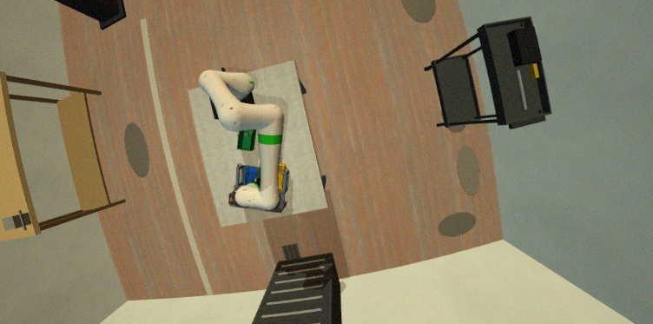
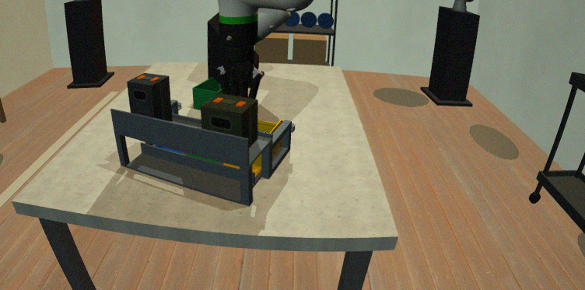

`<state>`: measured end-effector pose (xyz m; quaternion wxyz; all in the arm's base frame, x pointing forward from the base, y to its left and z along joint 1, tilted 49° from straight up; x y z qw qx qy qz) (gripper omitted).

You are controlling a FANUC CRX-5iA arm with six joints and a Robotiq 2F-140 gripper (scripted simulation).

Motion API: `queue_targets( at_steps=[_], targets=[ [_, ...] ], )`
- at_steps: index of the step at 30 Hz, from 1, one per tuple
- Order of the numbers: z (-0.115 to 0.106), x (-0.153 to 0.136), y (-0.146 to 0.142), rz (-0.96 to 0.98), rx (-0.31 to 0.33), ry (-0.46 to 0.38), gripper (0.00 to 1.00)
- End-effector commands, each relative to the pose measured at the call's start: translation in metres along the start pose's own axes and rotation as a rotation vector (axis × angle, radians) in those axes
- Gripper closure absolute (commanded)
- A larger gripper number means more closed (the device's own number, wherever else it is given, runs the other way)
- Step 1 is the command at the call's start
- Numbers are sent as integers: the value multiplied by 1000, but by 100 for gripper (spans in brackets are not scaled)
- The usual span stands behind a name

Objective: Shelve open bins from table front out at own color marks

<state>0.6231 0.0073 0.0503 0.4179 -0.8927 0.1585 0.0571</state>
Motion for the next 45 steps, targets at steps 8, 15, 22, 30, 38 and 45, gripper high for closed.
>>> queue_targets(
  at_steps=[8,15,22,30,38,45],
  targets=[
    [-4,0,0,0,0,1,94],
    [-10,0,0,0,0,1,94],
    [-19,-1,0,0,0,1,94],
    [-29,-1,0,0,0,1,94],
    [-43,-2,0,0,0,1,94],
    [-52,-2,0,0,0,1,94]
  ],
)
Point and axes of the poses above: the point where the finger pads meet when closed, its own z axis out along the fingers, its own y axis across the jaws, x = y × z, the point moved 5 cm from there along -z, back along the fingers, and after that the axes turned 4 degrees about -z, right-handed, at the moved point
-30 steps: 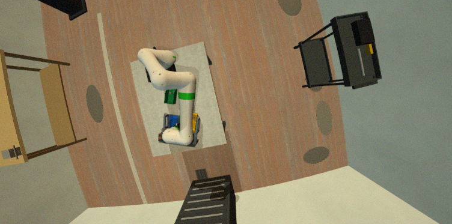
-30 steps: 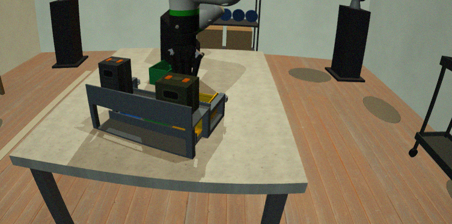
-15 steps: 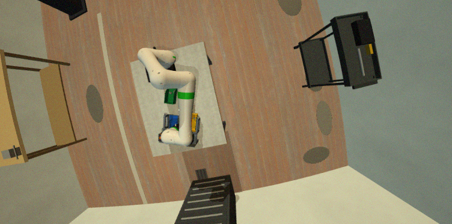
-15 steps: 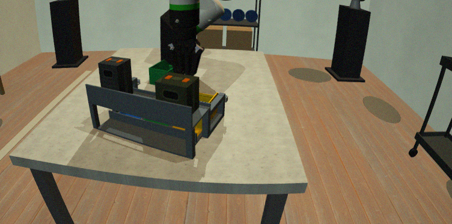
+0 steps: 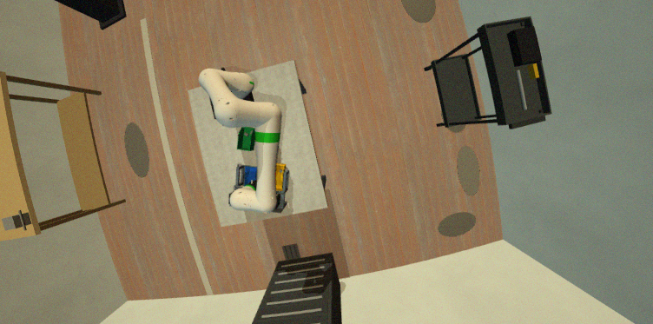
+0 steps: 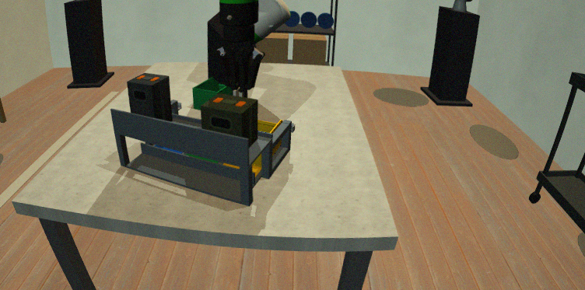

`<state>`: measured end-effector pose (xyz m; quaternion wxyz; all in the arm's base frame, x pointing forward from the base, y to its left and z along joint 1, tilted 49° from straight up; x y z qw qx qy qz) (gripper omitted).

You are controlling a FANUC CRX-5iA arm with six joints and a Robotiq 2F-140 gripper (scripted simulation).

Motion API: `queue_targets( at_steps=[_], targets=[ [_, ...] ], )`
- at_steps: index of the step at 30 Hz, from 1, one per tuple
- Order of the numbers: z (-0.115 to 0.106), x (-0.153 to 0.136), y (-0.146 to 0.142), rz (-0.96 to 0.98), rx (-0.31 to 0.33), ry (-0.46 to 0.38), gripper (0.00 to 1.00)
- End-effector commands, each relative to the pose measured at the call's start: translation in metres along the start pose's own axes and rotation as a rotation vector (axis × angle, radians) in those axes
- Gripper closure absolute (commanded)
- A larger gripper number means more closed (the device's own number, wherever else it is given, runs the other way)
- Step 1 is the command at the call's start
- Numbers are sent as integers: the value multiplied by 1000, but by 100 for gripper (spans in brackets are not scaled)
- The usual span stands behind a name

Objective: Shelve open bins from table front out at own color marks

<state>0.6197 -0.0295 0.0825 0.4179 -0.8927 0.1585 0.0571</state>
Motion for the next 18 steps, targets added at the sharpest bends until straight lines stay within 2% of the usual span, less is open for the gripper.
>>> queue_targets(
  at_steps=[1,18],
  targets=[
    [-5,0,0,0,0,0,94],
    [-31,-1,0,0,0,0,94]
  ],
)
Point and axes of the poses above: the point where the finger pads meet when closed, its own z axis out along the fingers, its own y axis across the jaws, x = y × z, the point moved 5 cm from there along -z, back along the fingers, and after that the axes turned 4 degrees about -z, right-handed, at the moved point
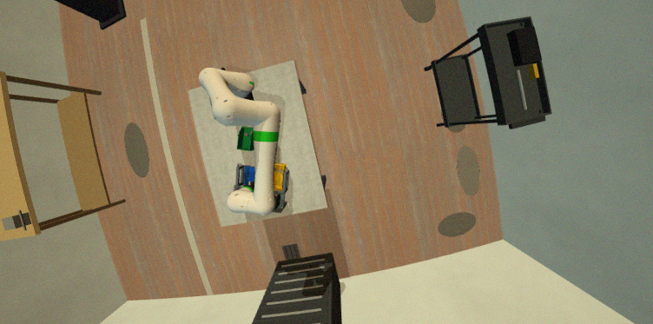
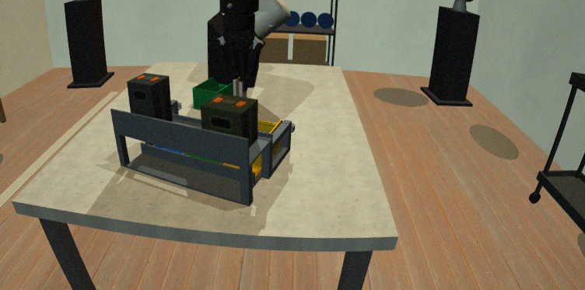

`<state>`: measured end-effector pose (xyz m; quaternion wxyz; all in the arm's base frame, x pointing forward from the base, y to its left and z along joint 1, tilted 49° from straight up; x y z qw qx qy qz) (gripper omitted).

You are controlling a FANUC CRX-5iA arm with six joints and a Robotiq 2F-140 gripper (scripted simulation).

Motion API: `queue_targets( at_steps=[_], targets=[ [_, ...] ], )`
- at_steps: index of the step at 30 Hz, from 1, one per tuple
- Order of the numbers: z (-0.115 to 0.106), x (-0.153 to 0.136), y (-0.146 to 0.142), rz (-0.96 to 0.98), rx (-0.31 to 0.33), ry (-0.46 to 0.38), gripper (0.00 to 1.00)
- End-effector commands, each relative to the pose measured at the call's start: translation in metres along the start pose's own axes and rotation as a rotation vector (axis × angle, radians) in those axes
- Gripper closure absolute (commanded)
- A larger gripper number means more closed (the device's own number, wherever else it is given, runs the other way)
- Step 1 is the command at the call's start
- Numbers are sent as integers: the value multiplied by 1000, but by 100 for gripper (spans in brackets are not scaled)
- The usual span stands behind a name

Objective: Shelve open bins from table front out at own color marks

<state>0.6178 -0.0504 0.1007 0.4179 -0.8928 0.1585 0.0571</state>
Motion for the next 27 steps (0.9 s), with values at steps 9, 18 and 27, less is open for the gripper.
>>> queue_targets(
  at_steps=[9,18,27],
  targets=[
    [-13,0,0,0,0,0,94],
    [-19,-1,0,0,0,0,94],
    [-22,-1,0,0,0,0,94]
  ],
)
Point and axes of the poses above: the point where the finger pads meet when closed, its own z axis out along the fingers, its own y axis across the jaws, x = y × z, the point moved 5 cm from there along -z, back along the fingers, and after that the axes turned 4 degrees about -z, right-handed, at the moved point
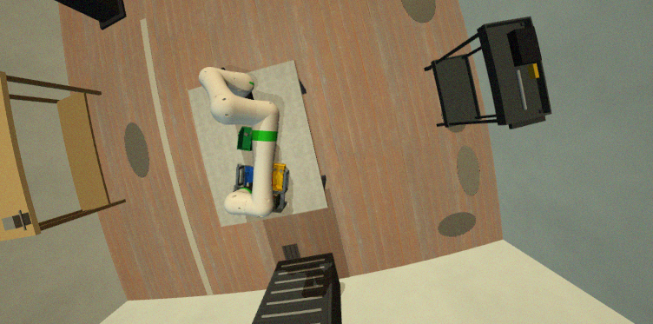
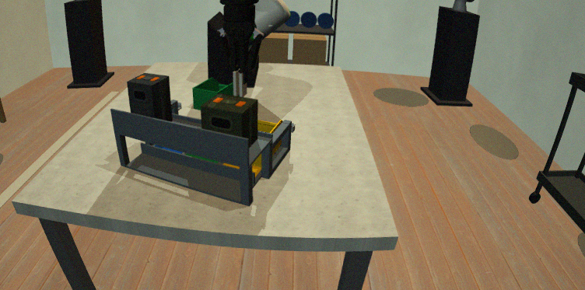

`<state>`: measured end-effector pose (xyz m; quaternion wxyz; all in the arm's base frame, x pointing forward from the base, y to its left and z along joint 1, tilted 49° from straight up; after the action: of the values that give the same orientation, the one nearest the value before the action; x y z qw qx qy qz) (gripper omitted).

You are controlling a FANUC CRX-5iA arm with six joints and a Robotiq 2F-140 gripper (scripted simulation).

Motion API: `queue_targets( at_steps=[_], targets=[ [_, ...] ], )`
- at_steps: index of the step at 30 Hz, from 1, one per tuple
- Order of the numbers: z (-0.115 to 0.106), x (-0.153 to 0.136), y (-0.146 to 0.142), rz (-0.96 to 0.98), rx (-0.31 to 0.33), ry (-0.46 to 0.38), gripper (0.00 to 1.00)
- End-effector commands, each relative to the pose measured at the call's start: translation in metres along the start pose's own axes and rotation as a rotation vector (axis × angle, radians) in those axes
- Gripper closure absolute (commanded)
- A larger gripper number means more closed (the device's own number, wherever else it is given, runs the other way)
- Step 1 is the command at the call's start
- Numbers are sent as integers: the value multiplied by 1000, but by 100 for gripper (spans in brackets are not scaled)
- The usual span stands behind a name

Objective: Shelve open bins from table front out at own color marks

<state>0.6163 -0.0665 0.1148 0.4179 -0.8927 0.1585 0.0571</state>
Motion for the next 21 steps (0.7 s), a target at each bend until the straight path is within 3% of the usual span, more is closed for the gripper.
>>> queue_targets(
  at_steps=[1,11,12,21],
  targets=[
    [-1,0,0,0,0,1,94],
    [-1,0,0,0,0,1,94],
    [-1,0,0,0,0,1,100],
    [-1,0,0,0,0,1,100]
  ],
)
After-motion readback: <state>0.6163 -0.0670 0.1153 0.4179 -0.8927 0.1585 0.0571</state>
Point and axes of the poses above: the point where the finger pads meet when closed, its own z axis out along the fingers, its own y axis across the jaws, x = y × z, the point moved 5 cm from there along -z, back along the fingers, and after that the axes turned 4 degrees about -z, right-handed, at the moved point
